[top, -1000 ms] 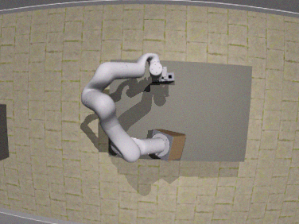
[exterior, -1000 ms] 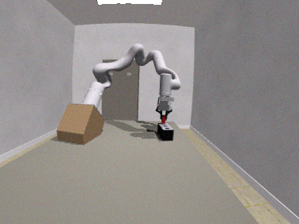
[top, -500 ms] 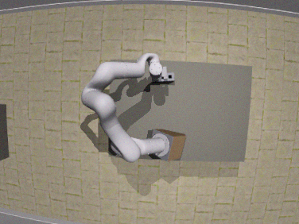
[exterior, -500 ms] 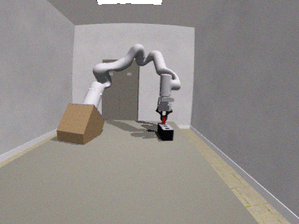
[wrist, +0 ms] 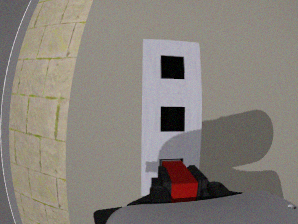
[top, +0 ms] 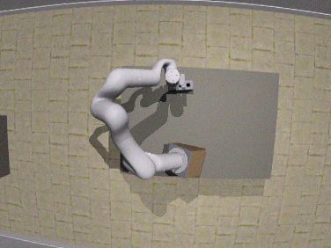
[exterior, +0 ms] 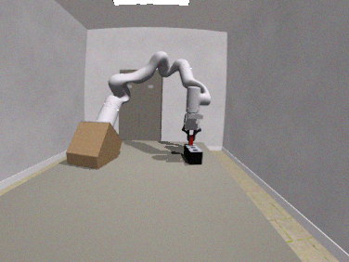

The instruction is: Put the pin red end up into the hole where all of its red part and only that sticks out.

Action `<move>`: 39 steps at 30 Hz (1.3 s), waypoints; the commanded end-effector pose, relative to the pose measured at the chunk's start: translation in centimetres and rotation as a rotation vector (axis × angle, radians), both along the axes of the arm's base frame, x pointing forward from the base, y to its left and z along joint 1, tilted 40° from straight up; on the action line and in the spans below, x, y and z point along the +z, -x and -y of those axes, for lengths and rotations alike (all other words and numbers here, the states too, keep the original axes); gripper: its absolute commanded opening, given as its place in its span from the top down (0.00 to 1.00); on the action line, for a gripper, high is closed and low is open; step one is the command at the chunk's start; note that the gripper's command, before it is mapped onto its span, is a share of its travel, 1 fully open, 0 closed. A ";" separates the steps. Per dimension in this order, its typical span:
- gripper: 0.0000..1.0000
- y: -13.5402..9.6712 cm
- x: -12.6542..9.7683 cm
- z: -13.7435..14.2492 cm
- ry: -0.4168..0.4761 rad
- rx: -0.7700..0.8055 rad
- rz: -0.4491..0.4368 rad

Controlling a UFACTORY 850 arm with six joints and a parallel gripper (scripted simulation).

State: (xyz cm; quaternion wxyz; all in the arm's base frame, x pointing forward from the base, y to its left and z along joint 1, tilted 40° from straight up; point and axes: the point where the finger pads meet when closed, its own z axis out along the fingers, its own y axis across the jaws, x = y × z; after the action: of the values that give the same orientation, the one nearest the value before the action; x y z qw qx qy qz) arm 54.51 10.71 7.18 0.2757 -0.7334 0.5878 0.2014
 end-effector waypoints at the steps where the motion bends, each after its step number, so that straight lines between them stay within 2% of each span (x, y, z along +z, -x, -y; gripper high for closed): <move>1: 1.00 -0.1 0.1 0.0 0.000 -0.001 0.002; 39: 1.00 0.0 -0.5 -0.6 0.000 -0.001 0.002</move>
State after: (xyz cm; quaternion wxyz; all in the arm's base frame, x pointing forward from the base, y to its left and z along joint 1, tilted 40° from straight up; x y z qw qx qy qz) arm 54.61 11.04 6.80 0.2761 -0.7334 0.5879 0.2007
